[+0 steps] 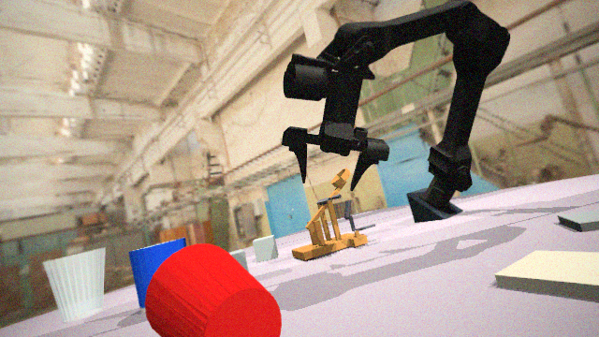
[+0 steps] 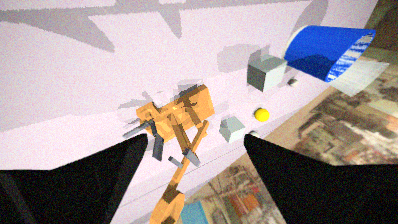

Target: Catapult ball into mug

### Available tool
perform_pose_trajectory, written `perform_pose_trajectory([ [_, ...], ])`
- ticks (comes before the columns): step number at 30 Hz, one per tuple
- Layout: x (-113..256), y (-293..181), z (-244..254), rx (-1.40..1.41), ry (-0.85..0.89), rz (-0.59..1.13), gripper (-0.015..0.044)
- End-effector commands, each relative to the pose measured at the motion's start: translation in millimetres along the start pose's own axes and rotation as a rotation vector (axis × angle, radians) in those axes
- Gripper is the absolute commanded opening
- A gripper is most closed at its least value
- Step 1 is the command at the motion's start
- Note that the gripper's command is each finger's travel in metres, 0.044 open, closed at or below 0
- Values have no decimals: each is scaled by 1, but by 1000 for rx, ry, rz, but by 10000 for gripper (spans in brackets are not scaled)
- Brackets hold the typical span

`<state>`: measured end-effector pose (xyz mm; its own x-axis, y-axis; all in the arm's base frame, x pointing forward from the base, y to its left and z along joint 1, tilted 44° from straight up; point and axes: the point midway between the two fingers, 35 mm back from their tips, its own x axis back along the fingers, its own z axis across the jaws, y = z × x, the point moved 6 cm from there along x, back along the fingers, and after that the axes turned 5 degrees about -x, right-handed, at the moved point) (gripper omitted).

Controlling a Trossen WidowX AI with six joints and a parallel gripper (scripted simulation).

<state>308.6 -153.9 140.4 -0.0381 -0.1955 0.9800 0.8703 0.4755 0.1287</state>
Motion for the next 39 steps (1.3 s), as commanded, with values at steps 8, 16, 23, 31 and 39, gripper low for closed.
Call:
perform_pose_trajectory([
  [8,-4,3,-55,-350,-13,-203,440],
  [16,-5,-1,-94,-578,1,-349,440],
  [23,-4,-10,-127,-760,26,-477,440],
  [31,-3,-25,-163,-948,72,-618,440],
  [39,-2,-43,-199,-1147,166,-772,440],
])
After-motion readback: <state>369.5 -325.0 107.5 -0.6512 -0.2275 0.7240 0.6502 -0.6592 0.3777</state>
